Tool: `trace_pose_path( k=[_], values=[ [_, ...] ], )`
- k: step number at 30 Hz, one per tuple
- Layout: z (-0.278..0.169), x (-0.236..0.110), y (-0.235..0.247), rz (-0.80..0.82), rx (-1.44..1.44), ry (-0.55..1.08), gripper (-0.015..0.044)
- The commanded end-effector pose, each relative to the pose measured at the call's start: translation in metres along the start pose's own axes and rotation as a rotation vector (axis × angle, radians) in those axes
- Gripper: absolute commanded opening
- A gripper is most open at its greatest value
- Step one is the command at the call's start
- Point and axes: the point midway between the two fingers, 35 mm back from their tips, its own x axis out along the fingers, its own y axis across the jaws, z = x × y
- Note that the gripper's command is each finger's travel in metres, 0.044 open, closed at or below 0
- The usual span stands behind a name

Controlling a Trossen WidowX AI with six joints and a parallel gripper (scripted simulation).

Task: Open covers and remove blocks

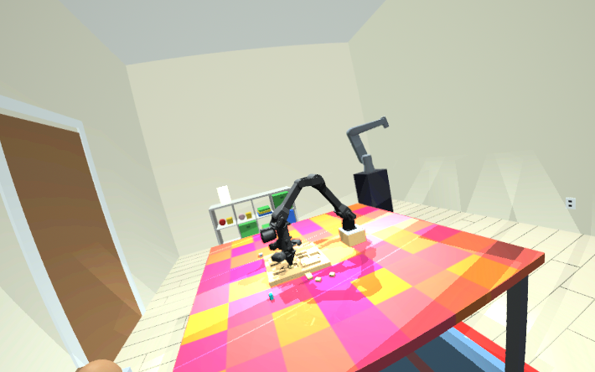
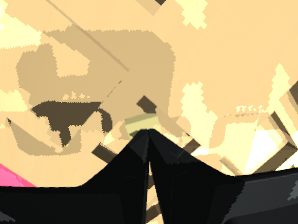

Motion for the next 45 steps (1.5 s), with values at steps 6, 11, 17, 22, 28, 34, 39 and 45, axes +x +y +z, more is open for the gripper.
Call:
trace_pose_path(
  k=[6,11,17,22,28,34,39,45],
  values=[
    [-0.001,0.003,0.000,0.005,-0.257,0.004,0.0000],
    [-0.006,0.005,0.000,0.005,-0.257,0.004,0.0000],
    [-0.011,0.006,0.000,0.005,-0.268,0.005,0.0000],
    [-0.011,0.006,-0.001,0.005,-0.273,0.005,0.0000],
    [-0.011,0.006,-0.001,0.005,-0.273,0.005,0.0000],
    [-0.011,0.006,-0.001,0.005,-0.282,0.005,0.0000],
    [-0.011,0.006,-0.001,0.005,-0.282,0.005,0.0000],
    [-0.011,0.006,-0.001,0.005,-0.282,0.005,0.0000]
  ],
)
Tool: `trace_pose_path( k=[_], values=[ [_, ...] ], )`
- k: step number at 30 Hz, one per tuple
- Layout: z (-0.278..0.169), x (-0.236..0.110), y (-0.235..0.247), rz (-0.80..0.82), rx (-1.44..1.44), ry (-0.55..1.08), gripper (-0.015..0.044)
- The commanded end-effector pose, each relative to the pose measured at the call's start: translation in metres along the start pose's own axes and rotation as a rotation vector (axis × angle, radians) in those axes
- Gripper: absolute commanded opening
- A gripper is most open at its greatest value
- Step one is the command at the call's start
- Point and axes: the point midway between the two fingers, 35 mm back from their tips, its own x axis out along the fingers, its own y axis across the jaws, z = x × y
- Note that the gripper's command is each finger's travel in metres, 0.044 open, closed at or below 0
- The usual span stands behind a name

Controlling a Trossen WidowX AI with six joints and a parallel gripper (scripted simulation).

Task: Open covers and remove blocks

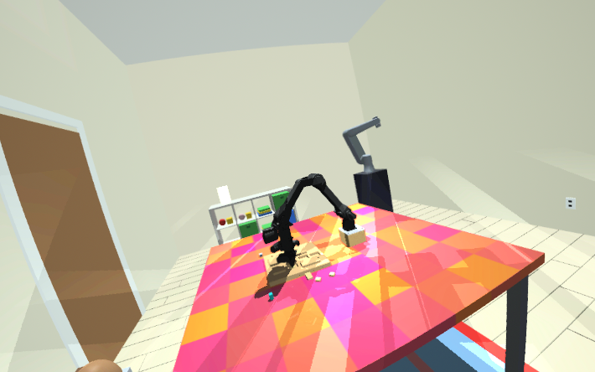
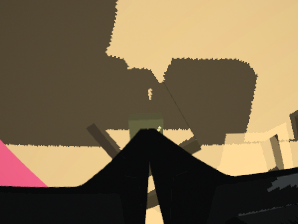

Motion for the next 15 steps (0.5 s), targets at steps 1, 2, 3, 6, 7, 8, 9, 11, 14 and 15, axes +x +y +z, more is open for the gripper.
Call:
trace_pose_path(
  k=[1,2,3,6,7,8,9,11,14,15],
  values=[
    [-0.0015,0.0011,-0.0001,0.002,-0.005,0.006,0.0000],
    [-0.0015,0.0011,-0.0001,0.002,-0.005,0.006,0.0000],
    [-0.0015,0.0011,-0.0001,0.002,-0.005,0.006,0.0000],
    [-0.0015,0.0011,-0.0001,0.002,-0.005,0.006,0.0000],
    [-0.0015,0.0011,-0.0001,0.002,-0.005,0.006,0.0000],
    [-0.0015,0.0011,-0.0001,0.002,-0.005,0.006,0.0000],
    [-0.0015,0.0011,-0.0001,0.002,-0.005,0.006,0.0000],
    [-0.0015,0.0011,-0.0001,0.002,-0.005,0.006,0.0000],
    [-0.0001,-0.0006,0.0002,0.001,-0.001,0.001,0.0000],
    [0.0000,-0.0012,0.0002,0.001,-0.001,0.001,0.0000]
  ],
)
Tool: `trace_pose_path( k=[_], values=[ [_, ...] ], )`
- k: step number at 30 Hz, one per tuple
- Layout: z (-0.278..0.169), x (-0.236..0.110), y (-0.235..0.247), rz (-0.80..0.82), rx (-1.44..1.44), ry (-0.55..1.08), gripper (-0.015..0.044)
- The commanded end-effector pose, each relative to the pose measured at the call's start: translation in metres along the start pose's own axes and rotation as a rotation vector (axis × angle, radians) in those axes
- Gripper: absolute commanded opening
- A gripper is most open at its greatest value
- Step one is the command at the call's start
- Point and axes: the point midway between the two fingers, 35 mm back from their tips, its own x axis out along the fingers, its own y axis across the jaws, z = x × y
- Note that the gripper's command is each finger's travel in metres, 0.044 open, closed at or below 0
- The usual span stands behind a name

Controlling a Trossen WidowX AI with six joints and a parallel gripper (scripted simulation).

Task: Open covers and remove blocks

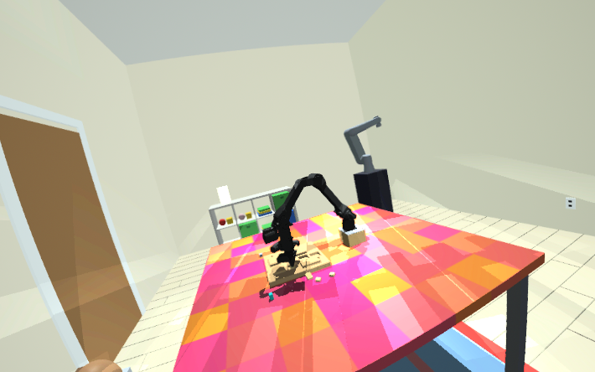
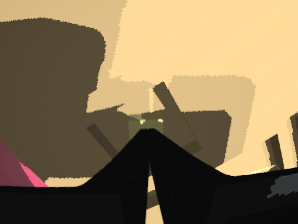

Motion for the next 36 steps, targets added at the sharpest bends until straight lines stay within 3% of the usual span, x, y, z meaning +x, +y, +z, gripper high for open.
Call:
trace_pose_path(
  k=[1,7,12,13,18,36],
  values=[
    [0.000,-0.002,0.000,0.000,-0.001,0.001,0.0000],
    [0.000,-0.006,0.000,0.000,0.090,0.003,0.0000],
    [0.001,-0.008,0.001,-0.001,0.515,0.004,0.0000],
    [0.001,-0.006,0.000,-0.002,0.289,0.001,0.0026],
    [0.001,-0.012,0.001,-0.002,0.417,0.001,0.0144],
    [0.002,-0.036,0.001,-0.002,0.953,0.003,0.0144]
  ],
)
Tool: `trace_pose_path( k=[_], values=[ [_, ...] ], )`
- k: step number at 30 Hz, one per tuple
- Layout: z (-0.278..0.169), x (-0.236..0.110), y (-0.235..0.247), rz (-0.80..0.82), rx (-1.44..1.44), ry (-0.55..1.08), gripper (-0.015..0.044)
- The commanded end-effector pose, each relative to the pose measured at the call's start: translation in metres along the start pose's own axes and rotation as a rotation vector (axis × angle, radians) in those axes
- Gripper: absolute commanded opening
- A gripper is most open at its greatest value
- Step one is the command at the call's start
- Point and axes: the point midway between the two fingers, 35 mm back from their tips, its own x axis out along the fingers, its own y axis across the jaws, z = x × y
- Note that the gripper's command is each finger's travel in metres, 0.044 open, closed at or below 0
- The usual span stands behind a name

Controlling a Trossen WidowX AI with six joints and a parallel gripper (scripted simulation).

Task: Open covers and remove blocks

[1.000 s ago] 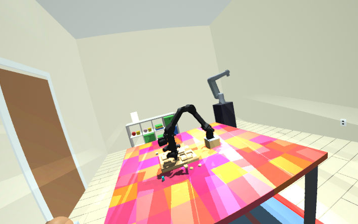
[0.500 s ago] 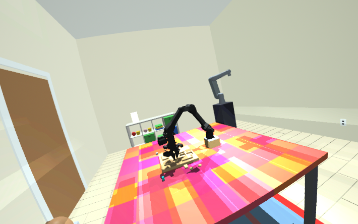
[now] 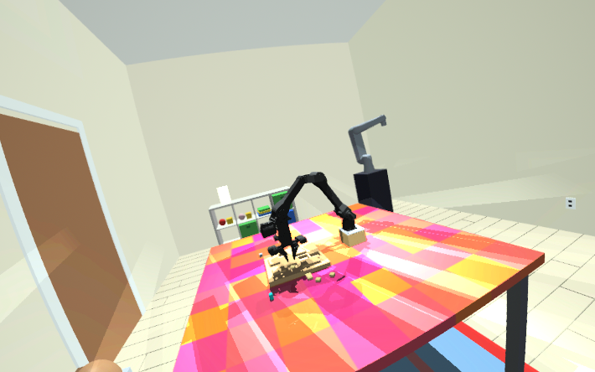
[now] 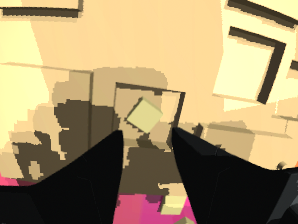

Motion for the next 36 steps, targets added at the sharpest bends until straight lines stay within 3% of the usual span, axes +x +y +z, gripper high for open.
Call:
trace_pose_path(
  k=[1,20,28,36],
  values=[
    [0.000,-0.007,0.001,0.003,0.113,0.003,0.0144],
    [-0.001,-0.032,0.000,0.000,0.674,0.005,0.0144],
    [-0.001,-0.030,0.000,0.000,0.694,0.005,0.0144],
    [0.000,-0.006,0.000,0.000,0.694,0.005,0.0144]
  ],
)
